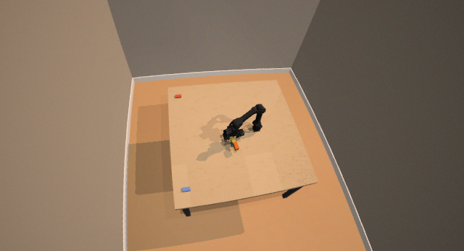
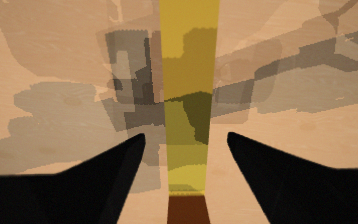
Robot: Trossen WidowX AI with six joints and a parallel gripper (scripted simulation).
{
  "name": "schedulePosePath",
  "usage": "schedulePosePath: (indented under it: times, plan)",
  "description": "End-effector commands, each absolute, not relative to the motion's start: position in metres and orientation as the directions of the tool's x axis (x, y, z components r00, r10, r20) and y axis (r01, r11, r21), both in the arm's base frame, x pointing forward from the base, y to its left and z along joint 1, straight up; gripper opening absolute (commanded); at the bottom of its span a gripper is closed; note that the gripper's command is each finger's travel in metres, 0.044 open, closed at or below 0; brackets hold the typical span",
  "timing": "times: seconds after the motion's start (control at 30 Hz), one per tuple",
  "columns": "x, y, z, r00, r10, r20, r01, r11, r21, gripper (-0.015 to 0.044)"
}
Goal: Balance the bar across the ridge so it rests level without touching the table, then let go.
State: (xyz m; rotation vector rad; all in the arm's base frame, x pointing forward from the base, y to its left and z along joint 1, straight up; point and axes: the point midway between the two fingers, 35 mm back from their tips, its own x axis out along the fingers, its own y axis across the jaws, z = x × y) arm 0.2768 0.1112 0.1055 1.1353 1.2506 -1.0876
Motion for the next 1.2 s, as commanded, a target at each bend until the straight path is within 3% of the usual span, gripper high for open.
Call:
schedulePosePath:
  times: [0.0,0.13,0.43,1.17]
  plan:
    - [0.277,0.111,0.105,0.029,0.01,-1.0,0.991,0.128,0.03,0.044]
    - [0.278,0.112,0.112,0.029,0.01,-1.0,0.991,0.128,0.031,0.044]
    - [0.275,0.11,0.204,0.03,0.011,-0.999,0.991,0.128,0.031,0.044]
    - [0.274,0.11,0.205,0.03,0.011,-0.999,0.991,0.128,0.031,0.044]
